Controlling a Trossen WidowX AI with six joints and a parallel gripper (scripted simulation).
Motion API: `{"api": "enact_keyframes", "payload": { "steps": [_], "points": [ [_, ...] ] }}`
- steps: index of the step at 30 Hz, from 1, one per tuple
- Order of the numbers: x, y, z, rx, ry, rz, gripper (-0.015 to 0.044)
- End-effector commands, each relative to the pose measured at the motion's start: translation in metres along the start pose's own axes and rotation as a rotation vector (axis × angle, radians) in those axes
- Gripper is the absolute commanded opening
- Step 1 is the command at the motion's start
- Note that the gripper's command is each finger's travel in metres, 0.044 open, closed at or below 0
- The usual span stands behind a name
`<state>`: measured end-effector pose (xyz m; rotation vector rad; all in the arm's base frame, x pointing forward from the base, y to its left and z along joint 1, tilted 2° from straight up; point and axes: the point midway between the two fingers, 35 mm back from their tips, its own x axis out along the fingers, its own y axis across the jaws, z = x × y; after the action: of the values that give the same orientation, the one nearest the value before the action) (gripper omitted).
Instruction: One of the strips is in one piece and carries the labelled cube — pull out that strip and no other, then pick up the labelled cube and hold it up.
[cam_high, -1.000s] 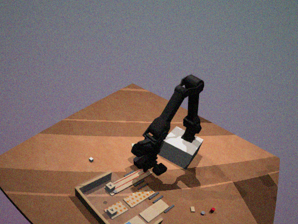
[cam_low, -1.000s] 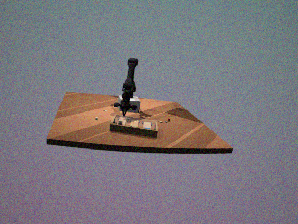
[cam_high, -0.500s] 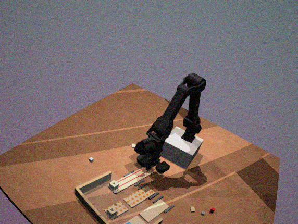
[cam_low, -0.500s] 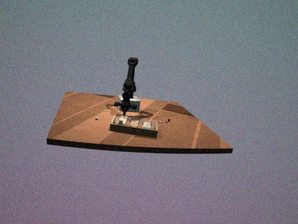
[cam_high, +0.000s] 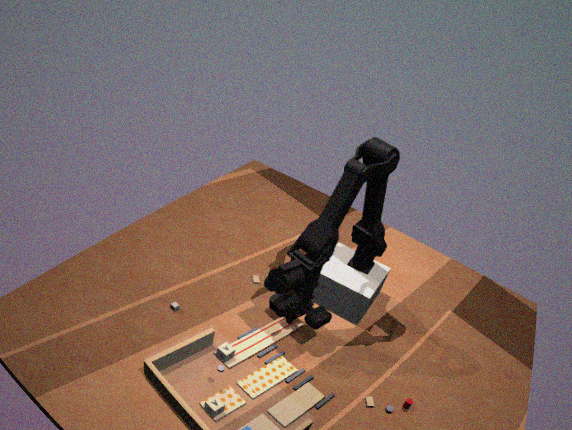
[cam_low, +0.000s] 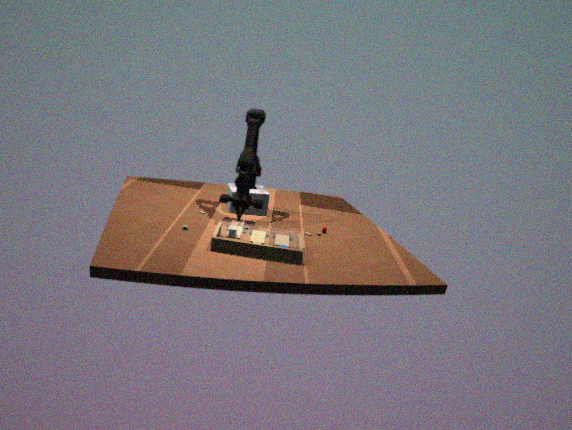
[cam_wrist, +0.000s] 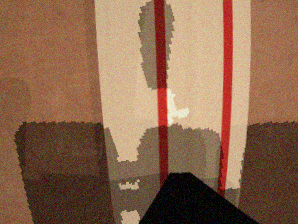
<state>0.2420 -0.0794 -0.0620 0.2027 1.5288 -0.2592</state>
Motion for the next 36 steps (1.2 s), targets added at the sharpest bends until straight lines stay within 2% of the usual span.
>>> {"api": "enact_keyframes", "payload": {
  "steps": [1, 36],
  "points": [
    [0.004, 0.0, -0.016, -0.003, 0.03, 0.001, 0.0],
    [0.003, -0.002, -0.058, -0.003, 0.034, 0.001, 0.0]
  ]
}}
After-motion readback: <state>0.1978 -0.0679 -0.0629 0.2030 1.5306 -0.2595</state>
